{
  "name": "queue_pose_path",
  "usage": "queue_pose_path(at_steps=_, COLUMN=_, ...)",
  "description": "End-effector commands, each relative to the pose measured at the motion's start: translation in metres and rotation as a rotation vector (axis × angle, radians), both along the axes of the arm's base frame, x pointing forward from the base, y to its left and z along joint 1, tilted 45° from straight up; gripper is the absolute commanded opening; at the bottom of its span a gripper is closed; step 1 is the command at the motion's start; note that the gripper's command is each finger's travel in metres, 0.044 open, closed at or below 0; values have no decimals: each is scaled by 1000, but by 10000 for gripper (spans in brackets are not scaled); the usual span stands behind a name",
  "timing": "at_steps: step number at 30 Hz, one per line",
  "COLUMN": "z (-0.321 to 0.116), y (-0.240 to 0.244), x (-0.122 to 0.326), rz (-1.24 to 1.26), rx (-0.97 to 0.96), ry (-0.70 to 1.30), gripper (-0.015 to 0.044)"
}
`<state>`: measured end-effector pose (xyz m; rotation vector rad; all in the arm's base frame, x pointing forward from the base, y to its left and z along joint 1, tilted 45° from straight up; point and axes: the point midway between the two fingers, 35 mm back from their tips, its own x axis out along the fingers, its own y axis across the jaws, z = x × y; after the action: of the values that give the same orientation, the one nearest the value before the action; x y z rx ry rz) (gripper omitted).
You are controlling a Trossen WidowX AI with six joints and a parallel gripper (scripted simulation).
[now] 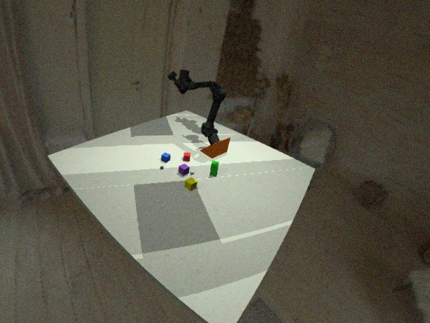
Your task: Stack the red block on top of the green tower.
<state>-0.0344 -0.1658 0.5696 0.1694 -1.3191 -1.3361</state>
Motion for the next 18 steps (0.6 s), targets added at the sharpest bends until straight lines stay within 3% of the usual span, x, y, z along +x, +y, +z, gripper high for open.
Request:
queue_pose_path(at_steps=1, z=-32, y=-44, x=33, rz=85, rx=179, ry=105, gripper=440)
queue_pose_path(at_steps=10, z=-90, y=-90, x=108, rz=251, rx=442, ry=325, gripper=440)
queue_pose_path(at_steps=18, z=-153, y=-101, x=184, rz=430, rx=636, ry=542, gripper=440)
